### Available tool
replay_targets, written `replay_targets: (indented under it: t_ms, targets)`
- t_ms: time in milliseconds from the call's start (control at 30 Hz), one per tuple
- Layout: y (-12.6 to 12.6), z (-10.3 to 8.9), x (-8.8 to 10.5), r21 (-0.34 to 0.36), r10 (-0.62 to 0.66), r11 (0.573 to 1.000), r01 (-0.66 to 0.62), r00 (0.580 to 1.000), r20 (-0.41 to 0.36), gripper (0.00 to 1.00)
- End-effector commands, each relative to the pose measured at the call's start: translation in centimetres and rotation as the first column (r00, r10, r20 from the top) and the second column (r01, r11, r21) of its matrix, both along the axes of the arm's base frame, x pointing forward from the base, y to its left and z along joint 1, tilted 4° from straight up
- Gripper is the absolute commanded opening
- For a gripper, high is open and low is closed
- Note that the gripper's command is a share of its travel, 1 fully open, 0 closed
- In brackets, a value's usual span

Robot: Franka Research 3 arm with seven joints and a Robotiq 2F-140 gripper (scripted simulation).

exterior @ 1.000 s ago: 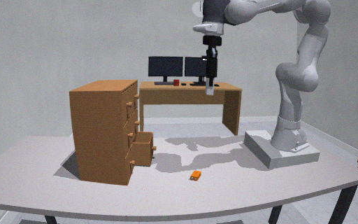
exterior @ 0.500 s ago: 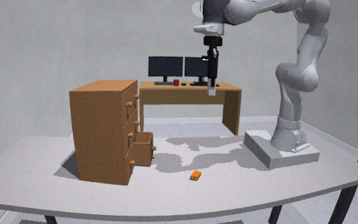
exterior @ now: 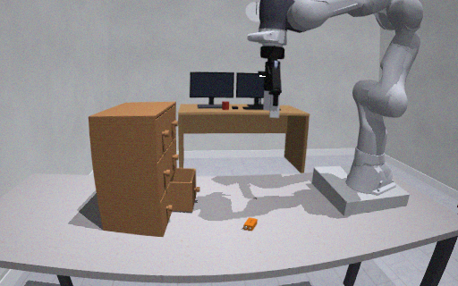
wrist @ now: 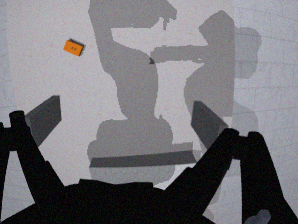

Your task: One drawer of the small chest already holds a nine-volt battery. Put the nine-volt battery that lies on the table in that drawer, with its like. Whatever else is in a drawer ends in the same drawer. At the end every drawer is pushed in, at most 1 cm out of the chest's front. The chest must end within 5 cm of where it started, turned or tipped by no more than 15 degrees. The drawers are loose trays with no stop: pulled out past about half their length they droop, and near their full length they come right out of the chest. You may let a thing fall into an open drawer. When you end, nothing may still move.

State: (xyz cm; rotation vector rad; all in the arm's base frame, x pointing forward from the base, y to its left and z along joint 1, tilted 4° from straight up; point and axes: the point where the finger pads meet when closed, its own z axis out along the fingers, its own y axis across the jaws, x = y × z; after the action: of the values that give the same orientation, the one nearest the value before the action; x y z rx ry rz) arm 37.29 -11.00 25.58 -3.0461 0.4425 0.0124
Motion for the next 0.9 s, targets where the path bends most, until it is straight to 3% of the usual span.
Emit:
replay_targets:
  t_ms: [0,433,600,800,867]
  targets:
    - [0.0,0.0,0.0,0.0,0.0,1.0,0.0,1.0,0.0,1.0]
    - [-0.1,0.0,0.8,0.0,0.0,1.0,0.0,1.0,0.0,1.0]
    - [-0.4,0.0,3.5,0.001,0.001,1.0,-0.001,1.0,0.0,1.0]
    - [-1.1,-0.1,8.6,0.002,0.003,1.0,-0.003,1.0,-0.001,1.0]
    - [-1.1,-0.1,8.6,0.002,0.003,1.0,-0.003,1.0,-0.001,1.0]
